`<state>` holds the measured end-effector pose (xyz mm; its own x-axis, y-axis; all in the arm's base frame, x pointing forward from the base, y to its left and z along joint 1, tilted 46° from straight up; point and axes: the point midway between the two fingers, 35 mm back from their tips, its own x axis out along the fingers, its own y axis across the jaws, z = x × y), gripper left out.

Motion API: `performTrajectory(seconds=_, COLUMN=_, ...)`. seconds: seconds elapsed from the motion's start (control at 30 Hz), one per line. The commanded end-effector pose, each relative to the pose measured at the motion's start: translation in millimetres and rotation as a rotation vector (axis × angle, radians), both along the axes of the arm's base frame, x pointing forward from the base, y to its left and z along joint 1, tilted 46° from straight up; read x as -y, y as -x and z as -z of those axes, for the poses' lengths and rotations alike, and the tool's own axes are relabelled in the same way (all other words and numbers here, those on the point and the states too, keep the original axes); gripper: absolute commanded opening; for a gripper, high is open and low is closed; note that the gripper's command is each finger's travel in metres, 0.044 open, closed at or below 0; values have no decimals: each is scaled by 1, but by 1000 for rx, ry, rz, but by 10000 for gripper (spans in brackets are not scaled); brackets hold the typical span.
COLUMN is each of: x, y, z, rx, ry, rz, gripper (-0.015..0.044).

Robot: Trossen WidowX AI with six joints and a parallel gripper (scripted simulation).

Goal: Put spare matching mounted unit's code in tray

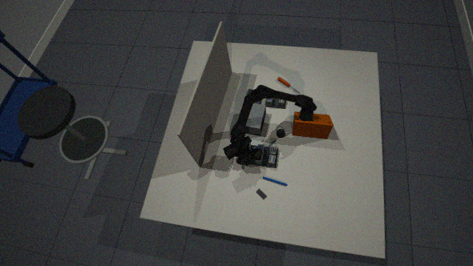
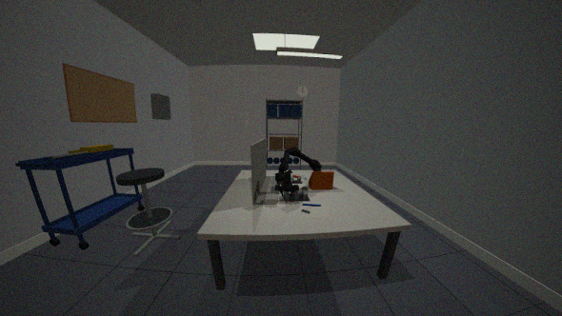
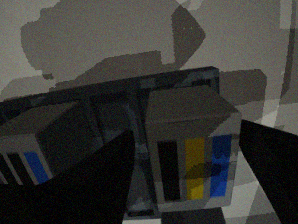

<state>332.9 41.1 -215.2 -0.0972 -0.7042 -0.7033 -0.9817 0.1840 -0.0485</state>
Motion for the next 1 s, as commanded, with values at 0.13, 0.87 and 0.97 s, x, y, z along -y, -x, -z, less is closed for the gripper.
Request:
performTrajectory(seconds=0.13, x=0, y=0, z=0, rx=0, ry=0, rz=0, gripper=142)
performTrajectory(seconds=0.87, x=-22, y=-5, z=-20, rx=-1, ry=-2, rz=-3, gripper=0)
performTrajectory(seconds=0.97, x=-42, y=-7, z=-40, rx=-3, ry=-2, rz=-6, gripper=0)
